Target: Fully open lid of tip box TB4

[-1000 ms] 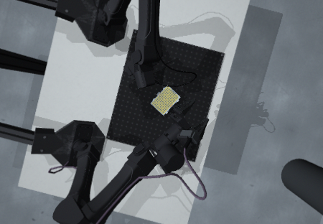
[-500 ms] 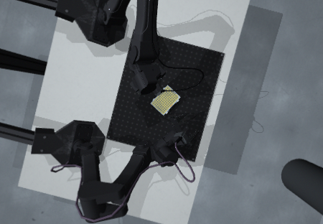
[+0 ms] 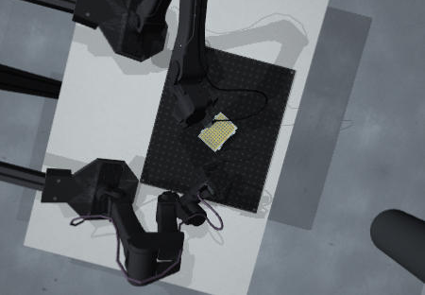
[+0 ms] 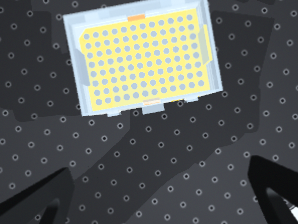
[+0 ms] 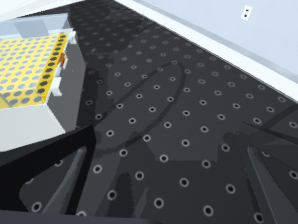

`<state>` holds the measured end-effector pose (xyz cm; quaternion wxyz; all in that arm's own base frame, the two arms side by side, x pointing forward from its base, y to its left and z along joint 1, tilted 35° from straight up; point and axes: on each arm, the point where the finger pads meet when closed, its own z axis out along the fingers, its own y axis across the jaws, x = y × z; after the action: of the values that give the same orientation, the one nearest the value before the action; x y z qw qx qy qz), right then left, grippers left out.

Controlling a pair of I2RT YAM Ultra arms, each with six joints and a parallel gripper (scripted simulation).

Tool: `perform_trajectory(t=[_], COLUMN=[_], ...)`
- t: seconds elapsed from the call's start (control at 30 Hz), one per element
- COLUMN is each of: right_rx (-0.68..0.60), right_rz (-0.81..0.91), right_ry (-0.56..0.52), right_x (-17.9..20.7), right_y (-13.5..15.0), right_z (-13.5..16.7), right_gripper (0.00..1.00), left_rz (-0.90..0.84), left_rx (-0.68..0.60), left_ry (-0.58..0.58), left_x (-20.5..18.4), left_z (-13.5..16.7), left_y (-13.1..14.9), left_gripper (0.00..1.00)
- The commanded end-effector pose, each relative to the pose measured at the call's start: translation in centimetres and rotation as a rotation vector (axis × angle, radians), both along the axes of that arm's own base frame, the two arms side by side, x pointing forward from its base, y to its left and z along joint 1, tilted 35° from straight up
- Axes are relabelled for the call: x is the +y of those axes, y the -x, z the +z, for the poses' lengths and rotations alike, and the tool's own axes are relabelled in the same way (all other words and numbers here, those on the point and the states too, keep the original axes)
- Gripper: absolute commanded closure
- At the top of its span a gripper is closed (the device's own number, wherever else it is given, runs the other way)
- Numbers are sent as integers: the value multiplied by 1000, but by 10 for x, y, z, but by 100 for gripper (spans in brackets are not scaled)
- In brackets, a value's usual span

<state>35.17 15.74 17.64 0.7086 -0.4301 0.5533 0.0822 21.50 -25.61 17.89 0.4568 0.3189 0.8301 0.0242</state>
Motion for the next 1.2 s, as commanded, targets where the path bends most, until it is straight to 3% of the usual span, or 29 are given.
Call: perform_trajectory(t=[0.0, 0.17, 0.47, 1.17], right_rx=[-94, 33, 66, 65], right_rz=[88, 159, 247, 254], right_ry=[33, 8, 62, 47], right_x=[12, 32, 58, 83], right_y=[29, 54, 74, 65], right_z=[-12, -46, -72, -71], right_gripper=[0, 0, 0, 0], left_rz=[-19, -19, -19, -19], left_rx=[-5, -5, -5, -5], left_ry=[-1, -1, -1, -1], left_x=[-6, -6, -6, -6], left_z=[-1, -1, -1, -1], left_y=[3, 3, 3, 3], left_gripper=[0, 0, 0, 0])
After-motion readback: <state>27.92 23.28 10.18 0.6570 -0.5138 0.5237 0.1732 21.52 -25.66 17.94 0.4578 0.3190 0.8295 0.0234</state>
